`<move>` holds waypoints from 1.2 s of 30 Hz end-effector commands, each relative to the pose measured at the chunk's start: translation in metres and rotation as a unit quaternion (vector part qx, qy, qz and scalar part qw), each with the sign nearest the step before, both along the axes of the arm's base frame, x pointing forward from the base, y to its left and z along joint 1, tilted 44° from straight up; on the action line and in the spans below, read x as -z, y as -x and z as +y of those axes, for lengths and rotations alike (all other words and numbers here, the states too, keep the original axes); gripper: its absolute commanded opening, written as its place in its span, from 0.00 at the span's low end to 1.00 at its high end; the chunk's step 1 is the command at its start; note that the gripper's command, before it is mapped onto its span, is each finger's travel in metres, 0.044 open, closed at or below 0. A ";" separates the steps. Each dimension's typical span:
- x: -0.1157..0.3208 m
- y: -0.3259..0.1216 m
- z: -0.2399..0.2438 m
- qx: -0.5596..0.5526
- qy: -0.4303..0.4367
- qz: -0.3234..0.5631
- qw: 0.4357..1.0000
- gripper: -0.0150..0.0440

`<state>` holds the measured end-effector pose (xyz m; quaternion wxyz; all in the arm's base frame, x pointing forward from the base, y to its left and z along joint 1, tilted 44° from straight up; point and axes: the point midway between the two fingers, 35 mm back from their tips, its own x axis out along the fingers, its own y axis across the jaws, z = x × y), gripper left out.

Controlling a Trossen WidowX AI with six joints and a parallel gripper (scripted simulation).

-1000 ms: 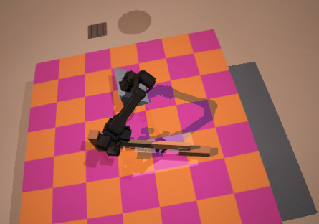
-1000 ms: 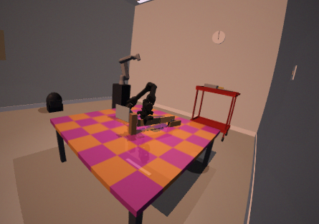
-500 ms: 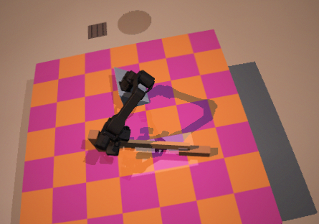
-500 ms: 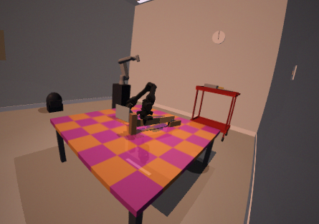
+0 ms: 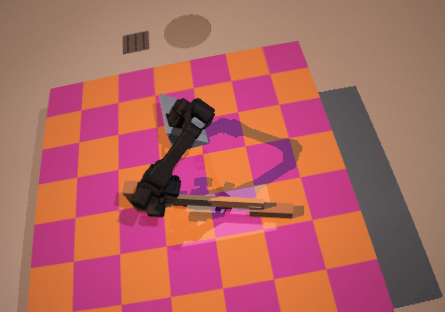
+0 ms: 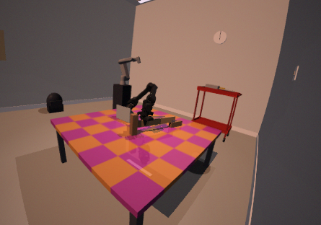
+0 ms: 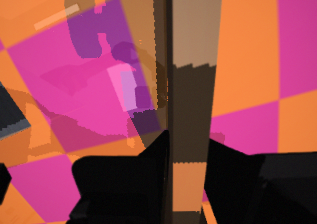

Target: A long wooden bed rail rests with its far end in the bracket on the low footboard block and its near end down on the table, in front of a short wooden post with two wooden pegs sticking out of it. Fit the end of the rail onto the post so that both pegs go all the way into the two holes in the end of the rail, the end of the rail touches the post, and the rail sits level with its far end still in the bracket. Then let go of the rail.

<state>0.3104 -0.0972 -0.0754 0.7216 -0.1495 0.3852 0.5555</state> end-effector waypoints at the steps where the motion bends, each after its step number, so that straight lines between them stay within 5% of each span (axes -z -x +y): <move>1: 0.001 0.001 -0.004 0.001 0.004 -0.002 1.000 0.25; 36: -0.001 0.001 -0.007 0.001 0.004 -0.002 1.000 0.25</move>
